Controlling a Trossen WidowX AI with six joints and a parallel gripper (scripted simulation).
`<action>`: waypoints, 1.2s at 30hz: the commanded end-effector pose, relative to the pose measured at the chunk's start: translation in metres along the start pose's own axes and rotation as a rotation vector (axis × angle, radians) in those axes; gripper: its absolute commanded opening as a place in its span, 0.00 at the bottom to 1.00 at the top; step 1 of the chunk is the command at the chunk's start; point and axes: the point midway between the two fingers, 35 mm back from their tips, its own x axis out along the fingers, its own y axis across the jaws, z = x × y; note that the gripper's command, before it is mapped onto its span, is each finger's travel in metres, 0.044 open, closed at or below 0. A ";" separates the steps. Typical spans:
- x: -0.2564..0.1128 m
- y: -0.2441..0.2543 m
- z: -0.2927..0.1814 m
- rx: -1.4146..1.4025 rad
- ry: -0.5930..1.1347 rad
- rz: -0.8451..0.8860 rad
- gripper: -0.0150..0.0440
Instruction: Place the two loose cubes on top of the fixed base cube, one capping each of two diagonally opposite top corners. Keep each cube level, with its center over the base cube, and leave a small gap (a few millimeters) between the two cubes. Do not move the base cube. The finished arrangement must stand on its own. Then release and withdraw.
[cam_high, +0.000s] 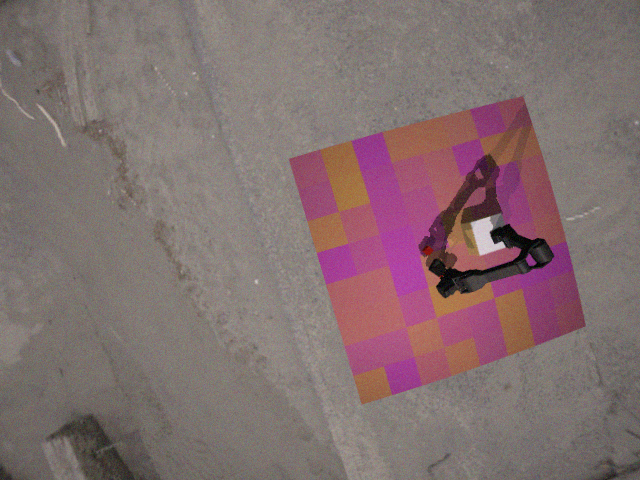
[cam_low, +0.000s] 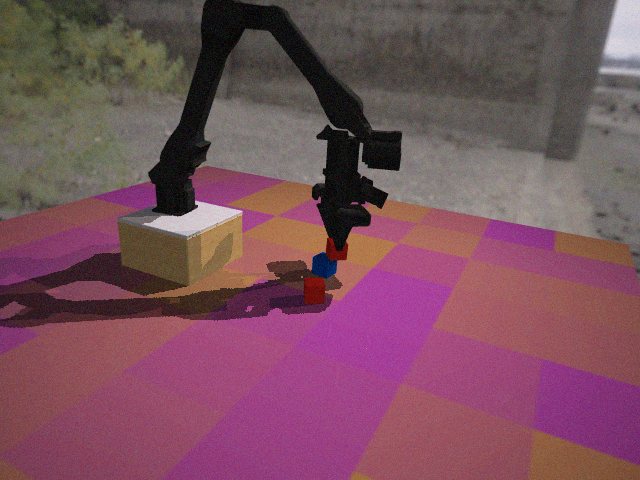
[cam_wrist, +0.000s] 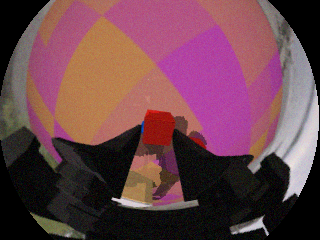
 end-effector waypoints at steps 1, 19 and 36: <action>-0.007 0.000 0.000 0.000 0.000 0.001 0.60; -0.030 0.000 0.000 0.000 0.000 0.000 0.60; -0.069 -0.097 -0.063 0.143 0.006 -0.005 0.70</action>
